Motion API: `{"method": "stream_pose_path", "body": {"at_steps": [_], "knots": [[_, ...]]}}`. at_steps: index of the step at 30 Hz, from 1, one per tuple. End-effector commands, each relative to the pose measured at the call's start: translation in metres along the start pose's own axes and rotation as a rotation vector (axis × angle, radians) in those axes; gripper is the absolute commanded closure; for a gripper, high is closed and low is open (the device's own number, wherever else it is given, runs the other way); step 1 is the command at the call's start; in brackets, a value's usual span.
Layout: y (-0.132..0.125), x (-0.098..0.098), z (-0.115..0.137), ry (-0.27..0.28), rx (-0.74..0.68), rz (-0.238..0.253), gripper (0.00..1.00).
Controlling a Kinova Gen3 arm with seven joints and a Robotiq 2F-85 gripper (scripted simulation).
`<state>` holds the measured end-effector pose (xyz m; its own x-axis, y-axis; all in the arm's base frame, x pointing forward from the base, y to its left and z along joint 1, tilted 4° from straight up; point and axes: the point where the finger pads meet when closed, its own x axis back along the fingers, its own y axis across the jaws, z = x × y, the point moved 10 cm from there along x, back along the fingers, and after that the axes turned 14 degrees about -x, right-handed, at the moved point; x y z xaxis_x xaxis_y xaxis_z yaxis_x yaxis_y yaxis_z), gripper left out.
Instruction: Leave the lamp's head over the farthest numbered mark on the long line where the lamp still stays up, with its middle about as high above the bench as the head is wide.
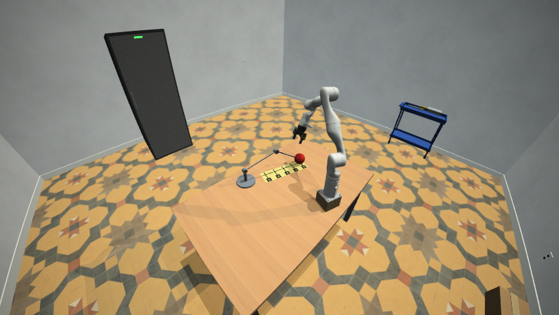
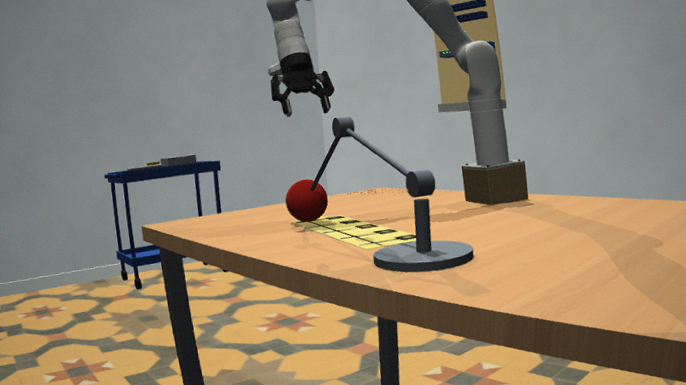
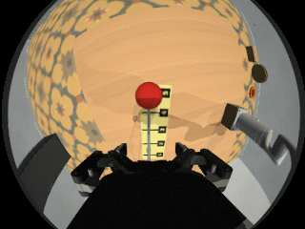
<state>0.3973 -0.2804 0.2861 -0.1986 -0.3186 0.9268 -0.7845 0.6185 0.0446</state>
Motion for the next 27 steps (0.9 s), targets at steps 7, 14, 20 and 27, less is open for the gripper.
{"method": "stream_pose_path", "body": {"at_steps": [7, 14, 20, 27], "knots": [[-0.0007, 0.0083, 0.0011, 0.004, -0.004, 0.008, 0.0], [-0.0003, 0.0044, -0.0002, 0.001, 0.0, 0.004, 0.0], [-0.0003, 0.0036, -0.0005, 0.0, 0.001, 0.003, 0.0], [-0.0004, 0.0049, -0.0005, 0.0, 0.001, 0.005, 0.0]]}}
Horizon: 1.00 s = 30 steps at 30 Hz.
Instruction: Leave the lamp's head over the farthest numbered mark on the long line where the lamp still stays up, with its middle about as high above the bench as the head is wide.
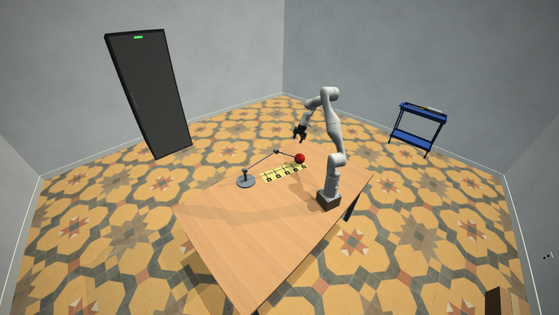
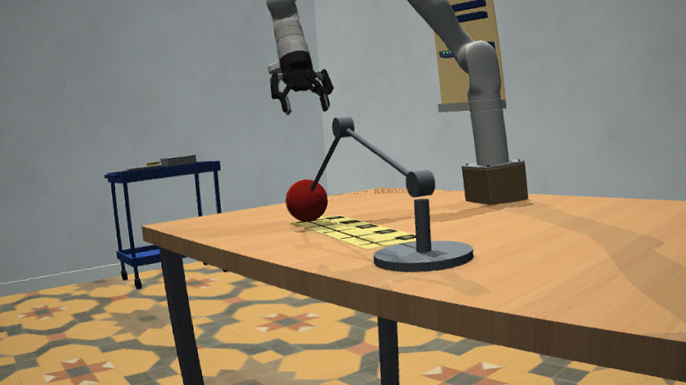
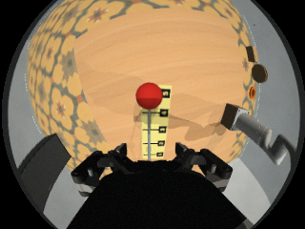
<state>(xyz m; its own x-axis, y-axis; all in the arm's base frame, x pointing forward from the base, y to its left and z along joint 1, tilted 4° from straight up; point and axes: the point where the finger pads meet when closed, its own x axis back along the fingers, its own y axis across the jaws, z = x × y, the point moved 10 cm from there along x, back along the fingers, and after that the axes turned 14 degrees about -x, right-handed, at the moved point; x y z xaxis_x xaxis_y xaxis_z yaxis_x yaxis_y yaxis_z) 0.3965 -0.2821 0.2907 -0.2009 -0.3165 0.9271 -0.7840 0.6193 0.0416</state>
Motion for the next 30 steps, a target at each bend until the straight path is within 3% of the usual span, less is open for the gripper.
{"method": "stream_pose_path", "body": {"at_steps": [1, 25, 30], "knots": [[0.0, 0.0, 0.0, 0.0, 0.001, 0.002, 0.0], [0.0, 0.001, 0.0, 0.0, 0.001, 0.002, 0.0], [0.002, 0.016, -0.006, 0.0, 0.001, 0.002, 0.0]]}}
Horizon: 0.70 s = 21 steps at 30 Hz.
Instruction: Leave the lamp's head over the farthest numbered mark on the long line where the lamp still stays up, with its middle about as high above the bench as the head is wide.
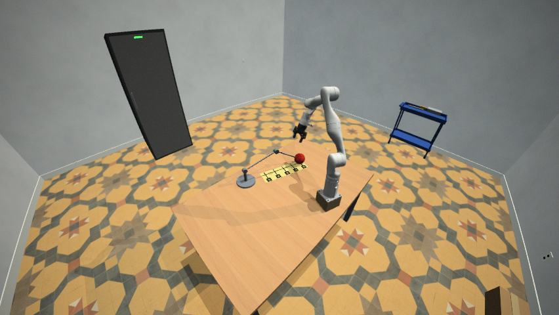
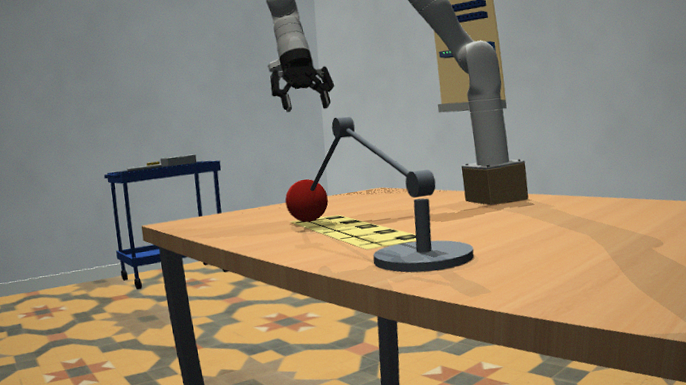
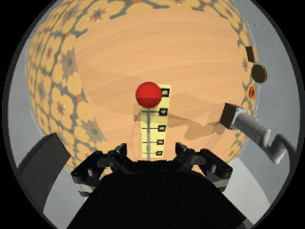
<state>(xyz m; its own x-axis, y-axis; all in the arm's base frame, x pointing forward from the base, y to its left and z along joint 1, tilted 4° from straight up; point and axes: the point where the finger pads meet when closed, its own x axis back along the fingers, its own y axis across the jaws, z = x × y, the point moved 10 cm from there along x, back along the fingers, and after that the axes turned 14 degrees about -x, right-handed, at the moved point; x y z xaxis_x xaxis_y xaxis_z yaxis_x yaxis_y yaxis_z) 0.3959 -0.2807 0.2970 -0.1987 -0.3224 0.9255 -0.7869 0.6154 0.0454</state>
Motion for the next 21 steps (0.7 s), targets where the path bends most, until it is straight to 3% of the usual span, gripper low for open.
{"method": "stream_pose_path", "body": {"at_steps": [1, 21], "knots": [[0.0, 0.013, -0.005, 0.004, -0.002, 0.007, 0.0], [0.007, 0.064, -0.025, -0.002, -0.001, 0.004, 0.0]]}}
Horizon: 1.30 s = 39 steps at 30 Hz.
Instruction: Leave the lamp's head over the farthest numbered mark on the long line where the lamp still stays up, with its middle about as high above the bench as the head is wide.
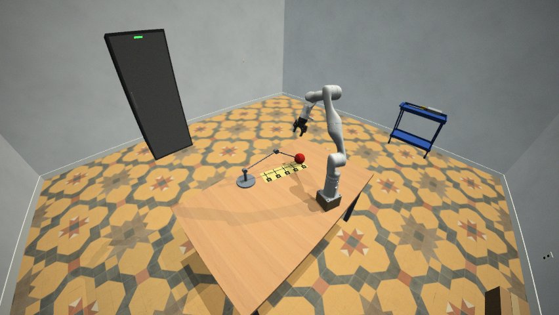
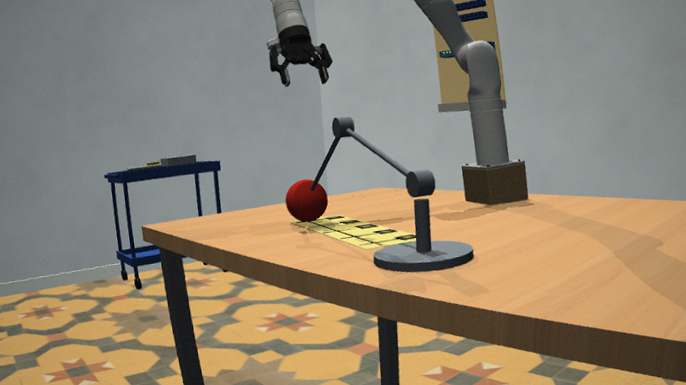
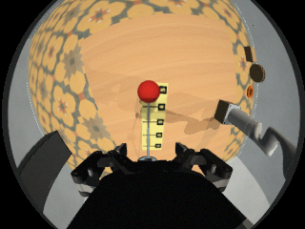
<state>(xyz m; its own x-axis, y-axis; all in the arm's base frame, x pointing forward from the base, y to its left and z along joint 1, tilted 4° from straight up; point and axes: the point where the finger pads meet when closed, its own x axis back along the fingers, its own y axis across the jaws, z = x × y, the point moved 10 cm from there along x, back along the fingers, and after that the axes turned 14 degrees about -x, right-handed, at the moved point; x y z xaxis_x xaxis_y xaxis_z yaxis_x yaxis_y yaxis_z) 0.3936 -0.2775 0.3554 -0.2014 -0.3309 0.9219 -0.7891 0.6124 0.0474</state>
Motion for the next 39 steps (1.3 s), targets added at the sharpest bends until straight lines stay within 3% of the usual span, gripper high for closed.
{"method": "stream_pose_path", "body": {"at_steps": [1, 8, 23, 39], "knots": [[0.001, 0.013, -0.003, 0.007, -0.003, 0.007, 0.0], [0.003, 0.026, -0.009, 0.004, -0.002, 0.005, 0.0], [0.015, -0.003, -0.069, -0.004, 0.004, 0.001, 0.0], [0.024, -0.021, -0.116, -0.002, -0.001, 0.001, 0.0]]}}
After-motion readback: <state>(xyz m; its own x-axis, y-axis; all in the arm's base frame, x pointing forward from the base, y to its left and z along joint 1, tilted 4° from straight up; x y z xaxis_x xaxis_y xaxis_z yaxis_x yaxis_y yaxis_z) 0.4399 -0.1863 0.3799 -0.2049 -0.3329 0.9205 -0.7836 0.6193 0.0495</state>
